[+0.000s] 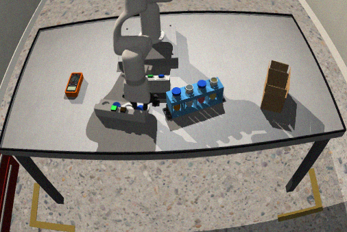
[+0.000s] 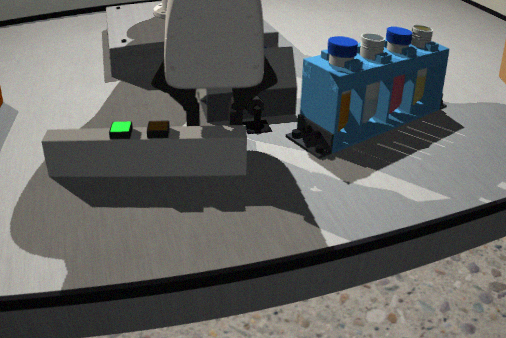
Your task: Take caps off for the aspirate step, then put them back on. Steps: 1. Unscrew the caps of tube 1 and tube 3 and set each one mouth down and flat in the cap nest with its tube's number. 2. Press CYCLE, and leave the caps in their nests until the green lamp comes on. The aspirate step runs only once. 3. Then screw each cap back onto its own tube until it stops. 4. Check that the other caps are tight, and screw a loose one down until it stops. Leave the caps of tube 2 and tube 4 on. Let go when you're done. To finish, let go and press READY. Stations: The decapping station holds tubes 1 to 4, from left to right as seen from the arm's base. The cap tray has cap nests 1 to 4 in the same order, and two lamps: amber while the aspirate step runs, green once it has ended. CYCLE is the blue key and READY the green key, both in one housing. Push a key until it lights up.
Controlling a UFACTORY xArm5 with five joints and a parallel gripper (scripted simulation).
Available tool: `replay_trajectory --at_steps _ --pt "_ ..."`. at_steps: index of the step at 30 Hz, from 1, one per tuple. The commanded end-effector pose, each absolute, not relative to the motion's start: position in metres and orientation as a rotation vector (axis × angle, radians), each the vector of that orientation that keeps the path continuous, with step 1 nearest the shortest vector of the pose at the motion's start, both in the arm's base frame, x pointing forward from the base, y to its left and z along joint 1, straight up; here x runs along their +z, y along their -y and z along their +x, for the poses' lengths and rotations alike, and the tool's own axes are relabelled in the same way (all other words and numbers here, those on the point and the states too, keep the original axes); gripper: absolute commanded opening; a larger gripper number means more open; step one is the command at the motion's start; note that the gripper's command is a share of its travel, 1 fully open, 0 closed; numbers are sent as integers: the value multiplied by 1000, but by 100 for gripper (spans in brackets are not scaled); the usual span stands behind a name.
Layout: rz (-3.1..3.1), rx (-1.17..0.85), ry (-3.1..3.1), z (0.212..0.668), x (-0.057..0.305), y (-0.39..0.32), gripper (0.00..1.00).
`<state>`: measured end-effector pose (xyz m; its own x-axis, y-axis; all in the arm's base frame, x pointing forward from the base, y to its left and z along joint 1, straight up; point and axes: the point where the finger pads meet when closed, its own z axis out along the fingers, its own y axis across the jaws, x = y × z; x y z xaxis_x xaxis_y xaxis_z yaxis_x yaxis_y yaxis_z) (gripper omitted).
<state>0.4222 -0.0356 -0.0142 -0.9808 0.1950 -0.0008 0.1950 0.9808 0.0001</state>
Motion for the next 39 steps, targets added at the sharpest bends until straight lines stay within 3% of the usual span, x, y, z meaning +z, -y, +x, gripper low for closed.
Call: replay_trajectory --at_steps 1,8,39 --pt "307 0 -3123 423 -13 36 0" --pt "307 0 -3123 423 -13 36 0" --pt "307 0 -3122 423 127 36 0"
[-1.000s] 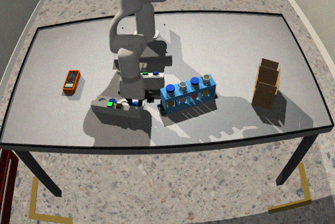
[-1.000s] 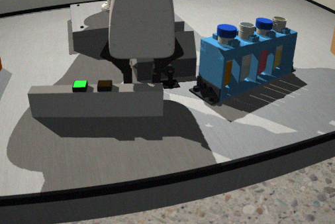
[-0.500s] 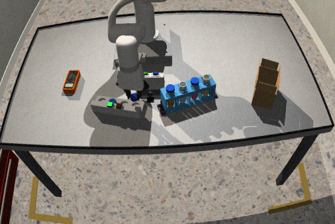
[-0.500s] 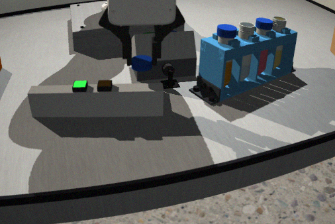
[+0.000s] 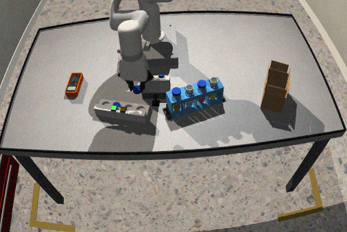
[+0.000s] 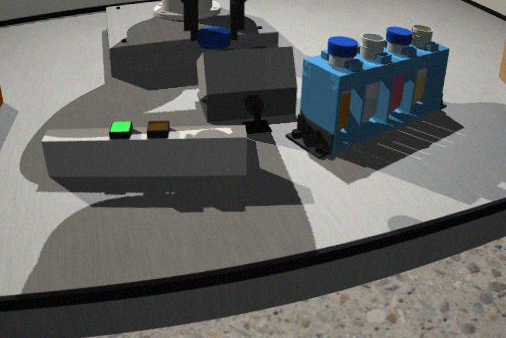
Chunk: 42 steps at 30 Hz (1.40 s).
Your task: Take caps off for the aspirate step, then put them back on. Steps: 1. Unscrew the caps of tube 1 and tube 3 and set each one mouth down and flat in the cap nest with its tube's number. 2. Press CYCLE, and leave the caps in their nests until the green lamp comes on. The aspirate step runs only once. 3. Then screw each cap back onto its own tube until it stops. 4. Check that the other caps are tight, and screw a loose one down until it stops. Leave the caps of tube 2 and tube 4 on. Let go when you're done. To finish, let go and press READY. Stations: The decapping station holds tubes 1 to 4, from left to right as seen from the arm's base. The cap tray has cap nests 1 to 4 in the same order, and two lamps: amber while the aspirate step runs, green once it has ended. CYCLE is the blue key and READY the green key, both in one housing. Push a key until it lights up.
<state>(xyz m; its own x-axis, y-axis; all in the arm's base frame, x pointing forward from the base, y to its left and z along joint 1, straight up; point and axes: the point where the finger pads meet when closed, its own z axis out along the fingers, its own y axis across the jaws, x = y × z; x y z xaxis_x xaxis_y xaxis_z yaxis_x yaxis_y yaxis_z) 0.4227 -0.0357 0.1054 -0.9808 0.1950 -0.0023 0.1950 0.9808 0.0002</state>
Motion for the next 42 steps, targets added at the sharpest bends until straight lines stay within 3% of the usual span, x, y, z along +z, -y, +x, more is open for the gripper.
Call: replay_trajectory --at_steps 1,5,17,42 --pt "307 0 -3122 423 127 36 0" --pt "307 0 -3122 423 127 36 0" --pt "1148 3 -2920 412 127 -32 0" --pt "1148 5 -2921 391 127 -165 0"
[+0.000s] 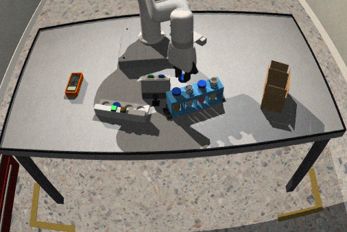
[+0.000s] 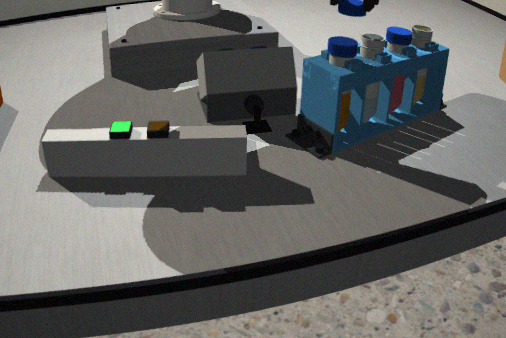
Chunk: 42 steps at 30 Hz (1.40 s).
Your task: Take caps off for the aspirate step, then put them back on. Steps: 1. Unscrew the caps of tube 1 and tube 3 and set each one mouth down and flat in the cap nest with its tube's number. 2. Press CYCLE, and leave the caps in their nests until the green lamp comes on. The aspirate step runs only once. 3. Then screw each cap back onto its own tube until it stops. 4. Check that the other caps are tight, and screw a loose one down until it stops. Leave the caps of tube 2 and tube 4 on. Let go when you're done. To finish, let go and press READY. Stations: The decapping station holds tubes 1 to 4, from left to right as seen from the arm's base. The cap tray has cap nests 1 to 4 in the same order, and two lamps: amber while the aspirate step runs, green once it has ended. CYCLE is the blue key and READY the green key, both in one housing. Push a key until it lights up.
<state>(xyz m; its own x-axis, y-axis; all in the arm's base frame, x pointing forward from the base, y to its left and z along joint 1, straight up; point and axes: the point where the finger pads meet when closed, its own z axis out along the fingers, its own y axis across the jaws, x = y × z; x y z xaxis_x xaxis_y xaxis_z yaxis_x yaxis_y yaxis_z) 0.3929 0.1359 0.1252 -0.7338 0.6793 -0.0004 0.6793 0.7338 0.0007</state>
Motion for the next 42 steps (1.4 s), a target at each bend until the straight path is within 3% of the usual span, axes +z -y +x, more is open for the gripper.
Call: replay_trajectory --at_steps 1,17,30,42 --pt "1148 5 -2921 390 127 -171 0" --pt "1148 6 -2921 375 127 -259 0" --pt "1148 6 -2921 375 127 -259 0" --pt "1148 6 -2921 375 102 -259 0"
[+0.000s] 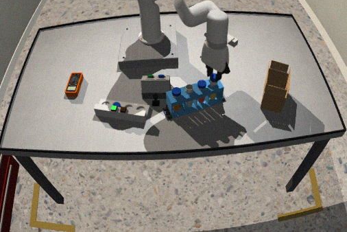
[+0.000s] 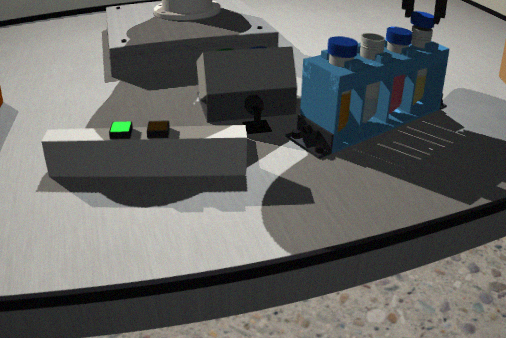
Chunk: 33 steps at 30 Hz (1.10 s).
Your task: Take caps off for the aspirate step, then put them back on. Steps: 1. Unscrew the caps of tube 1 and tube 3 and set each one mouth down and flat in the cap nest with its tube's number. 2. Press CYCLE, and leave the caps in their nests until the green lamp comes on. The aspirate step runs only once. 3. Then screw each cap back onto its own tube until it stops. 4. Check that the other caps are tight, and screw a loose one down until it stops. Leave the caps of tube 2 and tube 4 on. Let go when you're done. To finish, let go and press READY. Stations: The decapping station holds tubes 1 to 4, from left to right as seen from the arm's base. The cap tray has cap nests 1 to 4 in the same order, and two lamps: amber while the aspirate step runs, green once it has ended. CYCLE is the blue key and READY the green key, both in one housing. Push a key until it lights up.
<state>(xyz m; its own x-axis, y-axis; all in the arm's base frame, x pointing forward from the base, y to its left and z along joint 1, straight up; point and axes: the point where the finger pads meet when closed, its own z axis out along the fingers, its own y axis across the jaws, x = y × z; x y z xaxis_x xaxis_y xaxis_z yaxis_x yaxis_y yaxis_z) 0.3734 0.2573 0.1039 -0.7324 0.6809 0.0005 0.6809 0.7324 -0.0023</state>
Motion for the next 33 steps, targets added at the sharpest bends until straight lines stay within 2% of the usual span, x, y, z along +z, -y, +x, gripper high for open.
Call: replay_trajectory --at_steps 1,33 --pt "-1150 -6 2926 375 102 -259 0" --pt "-1150 -6 2926 376 93 -259 0"
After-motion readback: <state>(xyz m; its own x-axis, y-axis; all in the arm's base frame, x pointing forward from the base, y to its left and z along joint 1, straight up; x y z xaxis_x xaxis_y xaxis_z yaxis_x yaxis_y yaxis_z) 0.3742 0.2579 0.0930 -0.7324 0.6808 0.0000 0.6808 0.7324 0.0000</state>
